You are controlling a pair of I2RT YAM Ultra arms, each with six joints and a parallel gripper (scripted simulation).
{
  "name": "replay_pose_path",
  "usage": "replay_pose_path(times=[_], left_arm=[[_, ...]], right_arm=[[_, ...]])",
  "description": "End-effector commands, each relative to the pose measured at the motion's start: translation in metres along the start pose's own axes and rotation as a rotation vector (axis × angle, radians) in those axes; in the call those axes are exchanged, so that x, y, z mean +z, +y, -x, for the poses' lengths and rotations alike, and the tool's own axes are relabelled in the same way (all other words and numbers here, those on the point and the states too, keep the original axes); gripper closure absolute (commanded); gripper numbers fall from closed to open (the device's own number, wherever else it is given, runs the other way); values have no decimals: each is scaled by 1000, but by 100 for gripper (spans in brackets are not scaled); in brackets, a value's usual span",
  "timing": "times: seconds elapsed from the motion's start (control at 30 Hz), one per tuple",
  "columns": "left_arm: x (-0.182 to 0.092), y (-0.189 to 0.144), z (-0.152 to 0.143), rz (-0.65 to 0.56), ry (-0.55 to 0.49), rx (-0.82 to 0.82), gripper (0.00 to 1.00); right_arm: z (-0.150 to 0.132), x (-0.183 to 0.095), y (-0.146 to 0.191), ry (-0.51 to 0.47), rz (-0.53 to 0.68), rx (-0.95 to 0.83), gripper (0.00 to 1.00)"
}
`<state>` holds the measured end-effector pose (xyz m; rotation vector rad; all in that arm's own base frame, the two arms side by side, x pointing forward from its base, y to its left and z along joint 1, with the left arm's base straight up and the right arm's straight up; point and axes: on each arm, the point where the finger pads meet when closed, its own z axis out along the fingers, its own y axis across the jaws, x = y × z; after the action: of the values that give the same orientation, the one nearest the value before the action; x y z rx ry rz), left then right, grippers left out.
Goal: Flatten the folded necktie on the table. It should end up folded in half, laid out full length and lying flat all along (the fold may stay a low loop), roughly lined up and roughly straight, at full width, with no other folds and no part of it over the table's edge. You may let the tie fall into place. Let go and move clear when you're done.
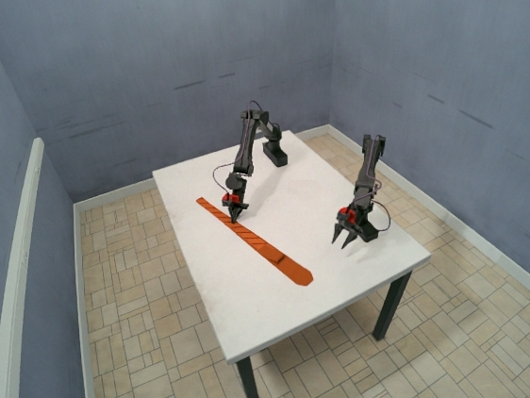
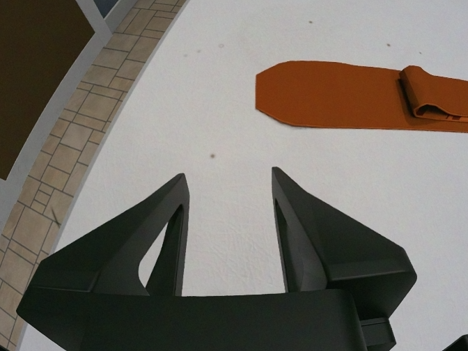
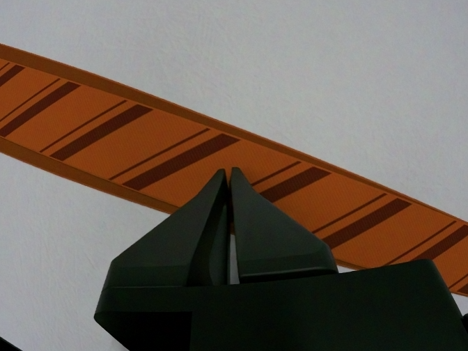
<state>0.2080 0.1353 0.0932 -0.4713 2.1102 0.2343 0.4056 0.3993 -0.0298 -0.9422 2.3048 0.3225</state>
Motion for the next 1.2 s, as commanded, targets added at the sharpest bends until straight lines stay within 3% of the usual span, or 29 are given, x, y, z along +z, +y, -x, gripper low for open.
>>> replay_pose_path(times=[0.0,0.53,1.17], left_arm=[[-3,0,16,-1,-24,18,57],[-1,-6,16,-2,-25,63,57],[13,-41,17,-5,-31,341,57]], right_arm=[[3,-1,1,-18,7,4,96],[3,-1,1,-18,7,4,96],[3,-1,1,-18,7,4,96]])
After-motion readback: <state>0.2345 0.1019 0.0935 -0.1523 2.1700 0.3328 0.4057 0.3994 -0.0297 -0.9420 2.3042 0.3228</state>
